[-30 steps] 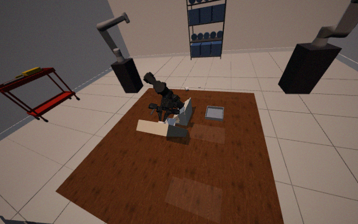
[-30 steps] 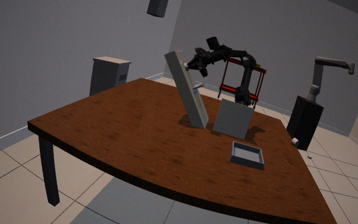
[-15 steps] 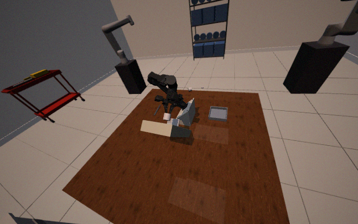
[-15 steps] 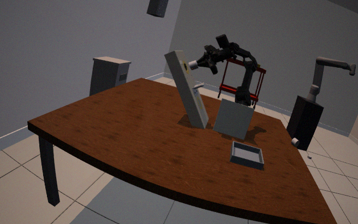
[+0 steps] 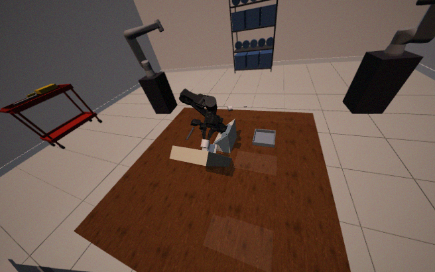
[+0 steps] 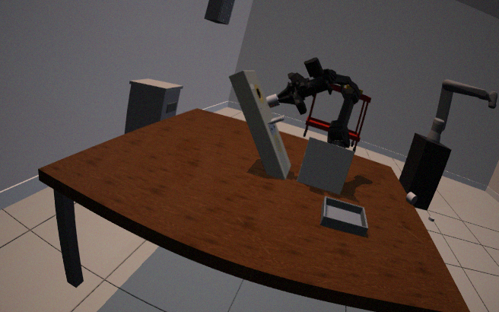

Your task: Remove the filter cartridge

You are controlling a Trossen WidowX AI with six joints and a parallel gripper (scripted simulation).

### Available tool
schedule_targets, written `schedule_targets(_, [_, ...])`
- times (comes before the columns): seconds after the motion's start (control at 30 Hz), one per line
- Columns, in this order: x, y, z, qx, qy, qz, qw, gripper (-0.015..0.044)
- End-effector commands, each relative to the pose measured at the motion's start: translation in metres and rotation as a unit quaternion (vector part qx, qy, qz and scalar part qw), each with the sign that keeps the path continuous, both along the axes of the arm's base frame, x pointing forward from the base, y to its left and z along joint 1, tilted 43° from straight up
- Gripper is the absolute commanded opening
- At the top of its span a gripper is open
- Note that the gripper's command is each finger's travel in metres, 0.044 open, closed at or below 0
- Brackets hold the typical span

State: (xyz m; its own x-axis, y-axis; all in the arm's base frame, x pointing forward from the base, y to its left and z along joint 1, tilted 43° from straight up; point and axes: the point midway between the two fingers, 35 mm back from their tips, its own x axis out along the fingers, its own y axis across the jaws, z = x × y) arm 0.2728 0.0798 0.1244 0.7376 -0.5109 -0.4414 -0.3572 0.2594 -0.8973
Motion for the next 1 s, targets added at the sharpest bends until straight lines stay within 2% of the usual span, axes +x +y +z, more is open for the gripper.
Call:
schedule_targets(0.0, [-0.007, -0.007, -0.006, 0.002, -0.006, -0.001, 1.000, 0.0000])
schedule_targets(0.23, [-0.020, -0.018, -0.021, 0.002, -0.006, -0.001, 1.000, 0.0000])
schedule_targets(0.37, [-0.016, -0.014, -0.018, -0.001, 0.001, 0.000, 1.000, 0.0091])
schedule_targets(0.73, [-0.019, -0.018, -0.020, 0.002, -0.006, -0.001, 1.000, 0.0091])
schedule_targets(0.97, [0.021, 0.017, 0.025, 0.002, -0.007, -0.001, 1.000, 0.0091])
